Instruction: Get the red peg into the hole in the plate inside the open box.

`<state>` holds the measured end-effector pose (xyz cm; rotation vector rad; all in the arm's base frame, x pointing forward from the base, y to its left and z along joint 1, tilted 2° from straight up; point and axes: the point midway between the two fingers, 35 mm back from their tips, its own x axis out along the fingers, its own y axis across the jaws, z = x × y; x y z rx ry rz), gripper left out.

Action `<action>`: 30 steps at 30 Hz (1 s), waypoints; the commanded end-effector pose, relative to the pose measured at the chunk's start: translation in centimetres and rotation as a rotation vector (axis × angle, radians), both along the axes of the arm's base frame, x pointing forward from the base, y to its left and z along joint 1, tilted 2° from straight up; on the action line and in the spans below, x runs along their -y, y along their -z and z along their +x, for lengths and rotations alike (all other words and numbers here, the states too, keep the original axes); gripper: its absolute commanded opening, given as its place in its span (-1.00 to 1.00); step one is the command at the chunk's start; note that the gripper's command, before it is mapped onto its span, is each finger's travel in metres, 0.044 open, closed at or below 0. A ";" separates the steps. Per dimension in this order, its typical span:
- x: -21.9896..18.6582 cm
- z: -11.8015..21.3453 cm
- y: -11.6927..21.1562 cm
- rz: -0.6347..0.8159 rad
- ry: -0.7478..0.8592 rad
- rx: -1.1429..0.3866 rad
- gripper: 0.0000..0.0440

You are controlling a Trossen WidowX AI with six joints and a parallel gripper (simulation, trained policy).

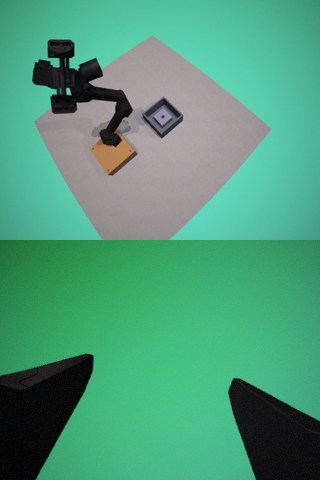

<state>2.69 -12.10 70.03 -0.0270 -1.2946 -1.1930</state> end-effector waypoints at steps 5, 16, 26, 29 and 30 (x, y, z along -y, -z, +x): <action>-1.6 -2.9 -0.5 -0.104 0.117 0.058 1.00; -7.6 -9.8 0.0 -0.314 0.412 0.203 1.00; -14.5 -13.9 2.1 -0.502 0.689 0.317 1.00; -16.8 -14.6 3.0 -0.559 0.772 0.348 1.00; -17.5 -14.8 3.3 -0.578 0.800 0.359 1.00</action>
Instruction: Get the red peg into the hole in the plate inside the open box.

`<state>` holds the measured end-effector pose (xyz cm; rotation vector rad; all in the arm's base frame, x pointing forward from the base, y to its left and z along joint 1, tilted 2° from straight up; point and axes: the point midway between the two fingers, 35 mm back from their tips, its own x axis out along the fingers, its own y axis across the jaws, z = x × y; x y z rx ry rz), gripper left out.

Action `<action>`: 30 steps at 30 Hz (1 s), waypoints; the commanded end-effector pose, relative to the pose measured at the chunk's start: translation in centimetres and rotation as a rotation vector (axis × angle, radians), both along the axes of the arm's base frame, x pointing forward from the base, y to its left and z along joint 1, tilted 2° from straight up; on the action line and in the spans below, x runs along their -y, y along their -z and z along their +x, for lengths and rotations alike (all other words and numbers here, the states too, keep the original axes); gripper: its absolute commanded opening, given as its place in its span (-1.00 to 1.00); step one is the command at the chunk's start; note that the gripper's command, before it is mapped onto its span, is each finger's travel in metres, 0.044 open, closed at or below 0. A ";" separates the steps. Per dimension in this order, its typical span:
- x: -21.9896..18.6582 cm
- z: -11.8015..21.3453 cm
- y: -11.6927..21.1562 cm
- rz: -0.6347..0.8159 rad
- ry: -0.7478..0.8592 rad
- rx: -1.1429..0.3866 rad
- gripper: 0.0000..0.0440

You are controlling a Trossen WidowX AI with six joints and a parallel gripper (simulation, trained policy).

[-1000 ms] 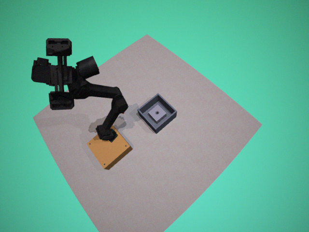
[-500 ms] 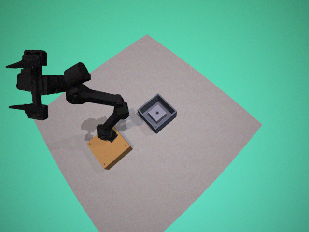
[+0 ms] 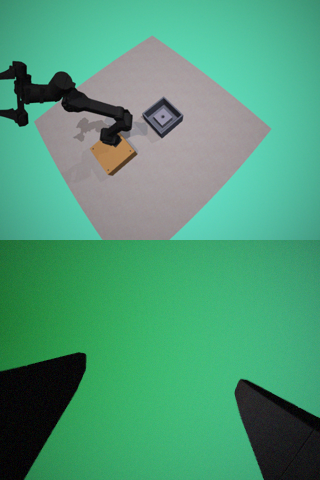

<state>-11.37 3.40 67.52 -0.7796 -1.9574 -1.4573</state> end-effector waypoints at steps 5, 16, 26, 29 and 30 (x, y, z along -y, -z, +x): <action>-5.8 -1.4 2.6 -0.138 0.201 0.085 1.00; -13.8 -0.5 7.7 -0.339 0.504 0.211 1.00; -19.8 2.7 13.2 -0.528 0.771 0.333 1.00; -21.2 4.0 15.1 -0.587 0.847 0.373 1.00; -21.7 4.5 15.7 -0.607 0.872 0.386 1.00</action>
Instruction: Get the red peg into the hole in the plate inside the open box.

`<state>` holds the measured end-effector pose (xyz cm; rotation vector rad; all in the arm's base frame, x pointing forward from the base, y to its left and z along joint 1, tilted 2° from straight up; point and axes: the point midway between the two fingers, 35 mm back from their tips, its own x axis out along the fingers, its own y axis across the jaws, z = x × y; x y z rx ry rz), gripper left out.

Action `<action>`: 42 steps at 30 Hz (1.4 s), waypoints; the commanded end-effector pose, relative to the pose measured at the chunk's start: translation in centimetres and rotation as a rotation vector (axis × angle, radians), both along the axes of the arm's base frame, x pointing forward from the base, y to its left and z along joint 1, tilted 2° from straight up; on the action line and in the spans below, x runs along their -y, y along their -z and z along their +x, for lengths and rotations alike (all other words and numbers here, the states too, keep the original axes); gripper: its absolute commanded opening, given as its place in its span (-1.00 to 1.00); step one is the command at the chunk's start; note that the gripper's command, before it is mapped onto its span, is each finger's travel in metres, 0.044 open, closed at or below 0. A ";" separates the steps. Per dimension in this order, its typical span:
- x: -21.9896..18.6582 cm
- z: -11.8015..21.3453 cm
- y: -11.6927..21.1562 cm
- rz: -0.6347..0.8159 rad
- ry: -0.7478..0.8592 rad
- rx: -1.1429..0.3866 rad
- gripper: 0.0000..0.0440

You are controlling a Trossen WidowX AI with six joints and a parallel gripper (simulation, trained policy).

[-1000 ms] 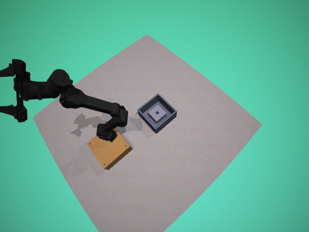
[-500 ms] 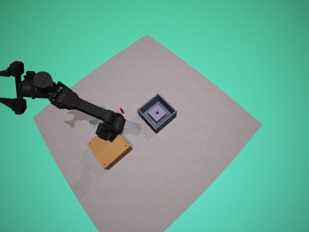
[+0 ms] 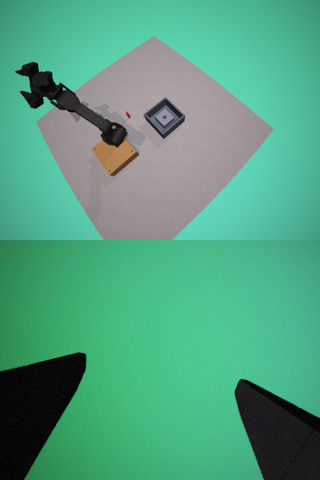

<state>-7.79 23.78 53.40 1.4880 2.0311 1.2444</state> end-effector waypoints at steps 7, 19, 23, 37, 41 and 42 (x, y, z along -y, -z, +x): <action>-3.8 4.7 6.2 -0.205 0.225 0.111 1.00; -4.9 12.0 14.6 -0.510 0.477 0.234 1.00; -4.4 14.5 17.5 -0.625 0.545 0.268 1.00; 0.6 21.3 27.6 -1.083 0.674 0.336 1.00; 2.6 22.5 30.3 -1.224 0.669 0.336 1.00; 3.1 22.8 31.0 -1.259 0.665 0.334 1.00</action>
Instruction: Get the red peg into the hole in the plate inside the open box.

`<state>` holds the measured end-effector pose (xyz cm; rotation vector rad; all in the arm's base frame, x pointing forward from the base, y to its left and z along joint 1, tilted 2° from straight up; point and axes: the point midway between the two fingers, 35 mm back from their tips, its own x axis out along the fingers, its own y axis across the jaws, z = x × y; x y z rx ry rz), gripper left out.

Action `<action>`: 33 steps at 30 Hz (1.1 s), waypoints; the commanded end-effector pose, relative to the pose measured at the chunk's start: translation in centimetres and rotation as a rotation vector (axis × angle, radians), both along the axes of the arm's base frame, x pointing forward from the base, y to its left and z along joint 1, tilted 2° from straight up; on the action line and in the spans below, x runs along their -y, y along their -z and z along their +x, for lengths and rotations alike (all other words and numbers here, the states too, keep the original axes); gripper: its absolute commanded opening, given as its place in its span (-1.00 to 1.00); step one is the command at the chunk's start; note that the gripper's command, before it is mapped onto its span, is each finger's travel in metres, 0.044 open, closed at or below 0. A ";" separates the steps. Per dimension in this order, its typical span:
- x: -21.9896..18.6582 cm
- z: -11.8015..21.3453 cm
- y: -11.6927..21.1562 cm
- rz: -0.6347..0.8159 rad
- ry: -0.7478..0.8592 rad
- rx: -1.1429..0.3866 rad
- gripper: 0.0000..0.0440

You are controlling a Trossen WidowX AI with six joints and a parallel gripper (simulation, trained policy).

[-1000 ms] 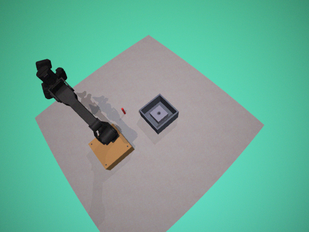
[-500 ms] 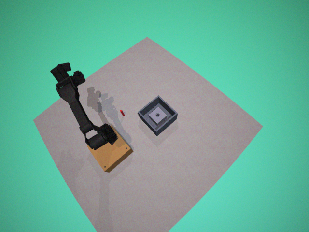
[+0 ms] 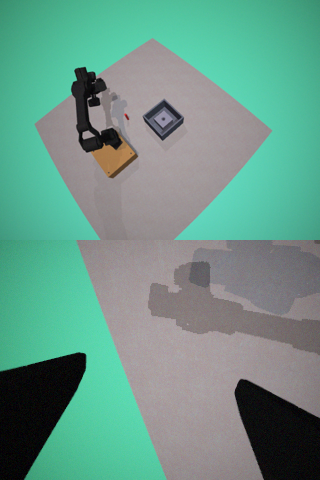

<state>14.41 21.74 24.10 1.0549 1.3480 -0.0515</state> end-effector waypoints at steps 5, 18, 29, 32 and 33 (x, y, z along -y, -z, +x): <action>3.8 1.4 4.9 -0.231 0.039 -0.096 1.00; 9.4 1.5 11.3 -0.552 0.049 -0.333 1.00; 11.4 1.5 15.5 -0.691 0.025 -0.466 1.00; 11.7 1.7 16.6 -0.714 0.018 -0.484 1.00; 11.7 1.7 17.0 -0.721 0.015 -0.488 1.00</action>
